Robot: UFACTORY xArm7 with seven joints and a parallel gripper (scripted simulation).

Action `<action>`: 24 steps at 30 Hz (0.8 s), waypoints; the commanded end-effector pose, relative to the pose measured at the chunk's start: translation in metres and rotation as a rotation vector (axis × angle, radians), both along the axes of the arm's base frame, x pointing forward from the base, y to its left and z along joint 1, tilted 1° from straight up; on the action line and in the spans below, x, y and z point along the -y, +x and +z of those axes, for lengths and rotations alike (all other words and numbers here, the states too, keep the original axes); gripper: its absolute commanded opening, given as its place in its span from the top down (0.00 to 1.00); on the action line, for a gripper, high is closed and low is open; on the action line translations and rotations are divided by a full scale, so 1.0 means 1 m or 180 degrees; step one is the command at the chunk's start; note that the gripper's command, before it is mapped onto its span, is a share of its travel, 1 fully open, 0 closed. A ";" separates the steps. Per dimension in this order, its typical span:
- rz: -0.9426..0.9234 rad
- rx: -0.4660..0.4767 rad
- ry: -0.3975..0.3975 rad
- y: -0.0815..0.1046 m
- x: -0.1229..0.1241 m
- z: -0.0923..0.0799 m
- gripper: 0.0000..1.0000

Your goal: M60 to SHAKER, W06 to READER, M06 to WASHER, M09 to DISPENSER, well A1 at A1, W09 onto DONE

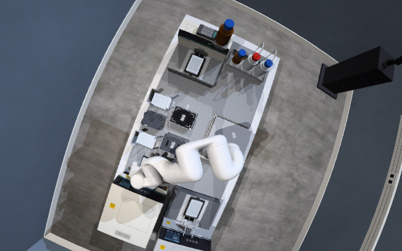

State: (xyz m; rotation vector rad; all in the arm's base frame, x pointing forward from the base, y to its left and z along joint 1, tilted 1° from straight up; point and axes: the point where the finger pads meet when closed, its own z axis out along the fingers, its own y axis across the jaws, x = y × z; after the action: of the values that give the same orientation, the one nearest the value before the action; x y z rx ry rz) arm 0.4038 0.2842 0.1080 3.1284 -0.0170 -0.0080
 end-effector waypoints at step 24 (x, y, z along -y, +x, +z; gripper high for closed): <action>0.0000 0.0012 0.0007 0.001 -0.001 -0.003 0.00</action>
State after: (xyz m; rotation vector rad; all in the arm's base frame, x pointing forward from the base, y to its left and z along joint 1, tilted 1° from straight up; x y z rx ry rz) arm 0.4038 0.2841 0.1032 3.1284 -0.0171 -0.0080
